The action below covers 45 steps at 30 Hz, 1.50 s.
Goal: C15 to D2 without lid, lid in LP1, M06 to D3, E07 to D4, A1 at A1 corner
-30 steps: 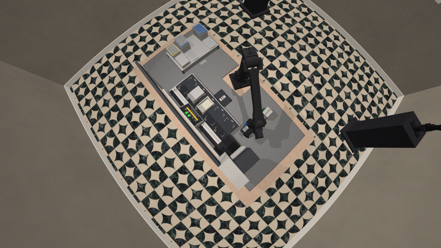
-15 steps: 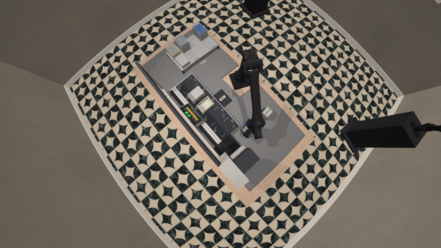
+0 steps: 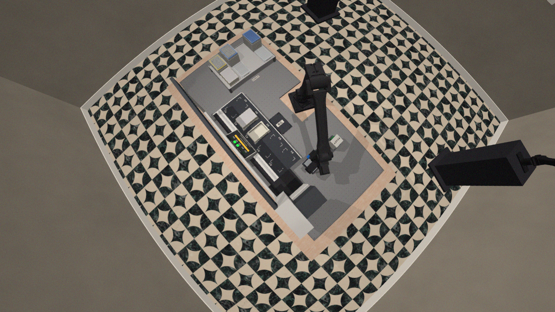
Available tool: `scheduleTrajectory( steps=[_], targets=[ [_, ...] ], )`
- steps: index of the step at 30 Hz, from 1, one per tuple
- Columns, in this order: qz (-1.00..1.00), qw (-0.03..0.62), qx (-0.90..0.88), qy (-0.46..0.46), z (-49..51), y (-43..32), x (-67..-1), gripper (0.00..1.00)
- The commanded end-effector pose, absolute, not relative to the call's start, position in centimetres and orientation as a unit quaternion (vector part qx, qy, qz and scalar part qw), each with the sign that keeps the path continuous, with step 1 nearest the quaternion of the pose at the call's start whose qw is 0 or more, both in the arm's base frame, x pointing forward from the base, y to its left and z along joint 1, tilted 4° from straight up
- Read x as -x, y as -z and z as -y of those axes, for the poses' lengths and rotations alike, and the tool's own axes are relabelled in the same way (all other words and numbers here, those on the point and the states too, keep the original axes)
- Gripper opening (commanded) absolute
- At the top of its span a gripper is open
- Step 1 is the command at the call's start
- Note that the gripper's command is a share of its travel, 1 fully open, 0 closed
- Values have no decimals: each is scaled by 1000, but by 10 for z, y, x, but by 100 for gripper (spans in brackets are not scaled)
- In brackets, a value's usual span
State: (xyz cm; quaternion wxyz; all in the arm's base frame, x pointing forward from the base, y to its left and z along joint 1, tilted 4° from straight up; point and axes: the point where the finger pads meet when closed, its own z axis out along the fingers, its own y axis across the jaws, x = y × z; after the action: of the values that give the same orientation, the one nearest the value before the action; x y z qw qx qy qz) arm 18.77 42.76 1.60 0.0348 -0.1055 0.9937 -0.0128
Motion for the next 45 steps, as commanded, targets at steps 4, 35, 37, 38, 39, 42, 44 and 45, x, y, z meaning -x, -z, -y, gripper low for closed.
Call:
scheduleTrajectory(
  steps=[4, 35, 37, 38, 39, 42, 44, 45],
  targets=[
    [-994, 45, 101, -3, -439, -26, -201, 0],
    [-994, 41, 102, 5, -433, -14, -198, 0],
    [-994, 39, 102, 9, -429, -11, -197, 0],
    [-994, 39, 102, 10, -428, -10, -196, 0],
    [-994, 39, 102, 10, -428, -10, -196, 0],
    [-994, 47, 102, -5, -442, -19, -203, 0],
    [-994, 45, 101, -1, -439, -17, -201, 0],
    [-994, 44, 102, 0, -438, -16, -201, 0]
  ],
)
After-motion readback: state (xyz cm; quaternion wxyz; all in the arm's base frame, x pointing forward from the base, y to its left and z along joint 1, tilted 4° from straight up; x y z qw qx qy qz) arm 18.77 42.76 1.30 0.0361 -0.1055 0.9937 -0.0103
